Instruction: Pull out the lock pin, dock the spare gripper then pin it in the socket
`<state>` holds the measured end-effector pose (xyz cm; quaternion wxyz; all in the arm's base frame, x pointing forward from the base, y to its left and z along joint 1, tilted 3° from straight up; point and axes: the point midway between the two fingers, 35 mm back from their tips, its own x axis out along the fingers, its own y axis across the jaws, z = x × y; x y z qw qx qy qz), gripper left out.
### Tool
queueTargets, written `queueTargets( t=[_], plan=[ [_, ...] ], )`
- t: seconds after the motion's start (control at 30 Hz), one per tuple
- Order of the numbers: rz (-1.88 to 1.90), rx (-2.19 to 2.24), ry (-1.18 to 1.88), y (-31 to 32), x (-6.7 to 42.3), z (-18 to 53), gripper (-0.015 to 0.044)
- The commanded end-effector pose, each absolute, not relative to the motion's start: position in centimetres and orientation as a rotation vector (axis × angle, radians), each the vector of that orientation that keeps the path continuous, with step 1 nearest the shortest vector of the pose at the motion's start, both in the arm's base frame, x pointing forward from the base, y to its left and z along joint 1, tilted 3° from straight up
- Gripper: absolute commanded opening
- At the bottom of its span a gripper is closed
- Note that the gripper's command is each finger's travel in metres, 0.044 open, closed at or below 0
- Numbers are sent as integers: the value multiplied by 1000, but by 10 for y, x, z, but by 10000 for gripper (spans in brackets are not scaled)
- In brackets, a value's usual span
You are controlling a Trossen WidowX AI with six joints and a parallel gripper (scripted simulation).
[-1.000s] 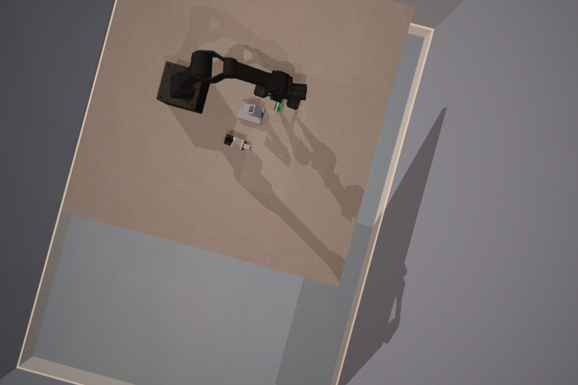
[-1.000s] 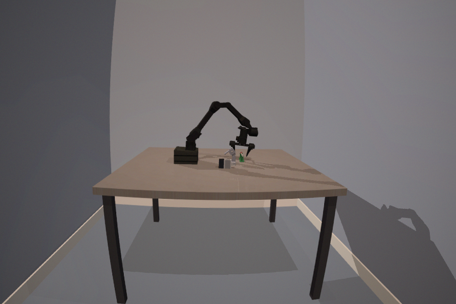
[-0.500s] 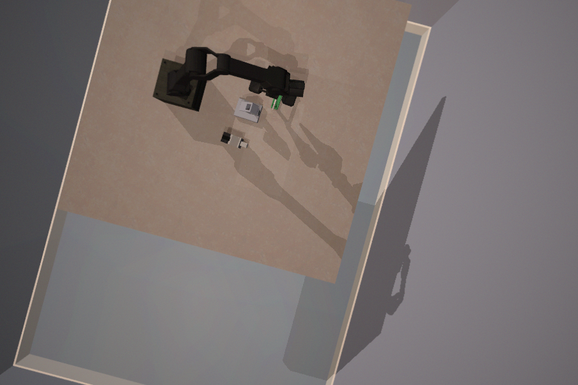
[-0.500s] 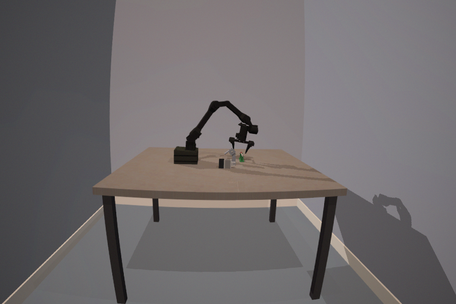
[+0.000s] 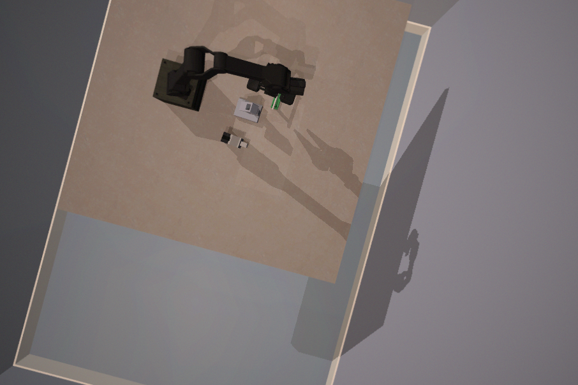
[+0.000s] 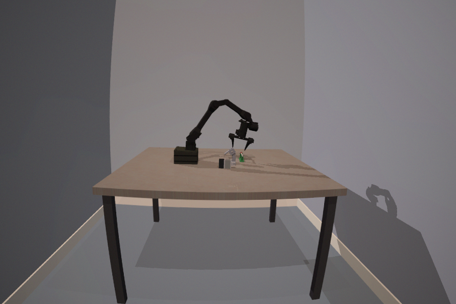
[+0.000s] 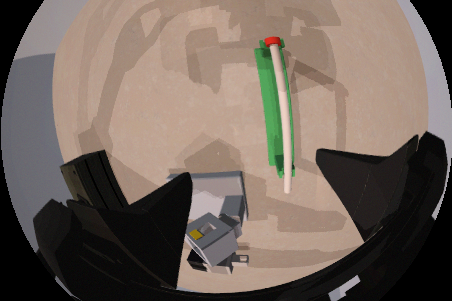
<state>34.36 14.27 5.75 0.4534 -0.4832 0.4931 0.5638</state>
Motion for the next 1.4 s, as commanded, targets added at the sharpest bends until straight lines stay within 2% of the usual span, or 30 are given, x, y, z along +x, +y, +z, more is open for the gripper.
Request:
queueTargets(
  t=[0.0, 0.33, 0.67, 0.8, 1.07, 1.37],
  plan=[
    [1391, -1193, 1215, 143, 343, 68, 440],
    [1405, -1187, 1239, 142, 340, 75, 440],
    [1405, -1186, 1240, 141, 335, 134, 440],
    [1398, -1179, 1242, 139, 337, 129, 440],
    [940, -788, 1237, 48, 339, 130, 440],
    [413, -343, 1125, -47, 302, 119, 440]
  ],
)
